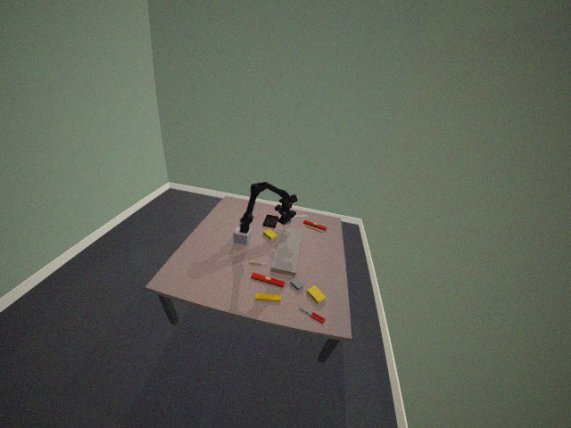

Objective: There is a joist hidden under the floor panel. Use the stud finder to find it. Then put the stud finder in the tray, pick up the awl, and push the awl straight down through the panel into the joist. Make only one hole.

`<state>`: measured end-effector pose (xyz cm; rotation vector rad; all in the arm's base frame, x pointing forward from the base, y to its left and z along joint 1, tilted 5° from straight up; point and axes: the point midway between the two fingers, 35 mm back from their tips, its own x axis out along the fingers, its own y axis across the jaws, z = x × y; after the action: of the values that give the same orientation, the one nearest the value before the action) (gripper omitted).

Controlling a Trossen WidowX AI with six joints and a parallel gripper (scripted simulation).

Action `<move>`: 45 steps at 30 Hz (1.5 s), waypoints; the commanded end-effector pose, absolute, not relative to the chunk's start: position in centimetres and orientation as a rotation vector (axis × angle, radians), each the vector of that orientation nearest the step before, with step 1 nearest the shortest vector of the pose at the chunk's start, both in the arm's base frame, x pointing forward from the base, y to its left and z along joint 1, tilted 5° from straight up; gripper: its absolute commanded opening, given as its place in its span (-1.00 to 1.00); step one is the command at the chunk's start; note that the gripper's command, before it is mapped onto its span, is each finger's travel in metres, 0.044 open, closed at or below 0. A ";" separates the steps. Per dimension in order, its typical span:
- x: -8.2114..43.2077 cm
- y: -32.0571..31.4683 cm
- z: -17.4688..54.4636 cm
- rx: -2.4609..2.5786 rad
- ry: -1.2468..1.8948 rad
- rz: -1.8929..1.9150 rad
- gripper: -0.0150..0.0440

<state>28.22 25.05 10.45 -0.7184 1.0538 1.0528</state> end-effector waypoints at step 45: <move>14.4 33.7 6.1 -0.953 0.883 1.398 -0.49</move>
<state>14.33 33.66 6.74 -0.9546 0.8838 1.4026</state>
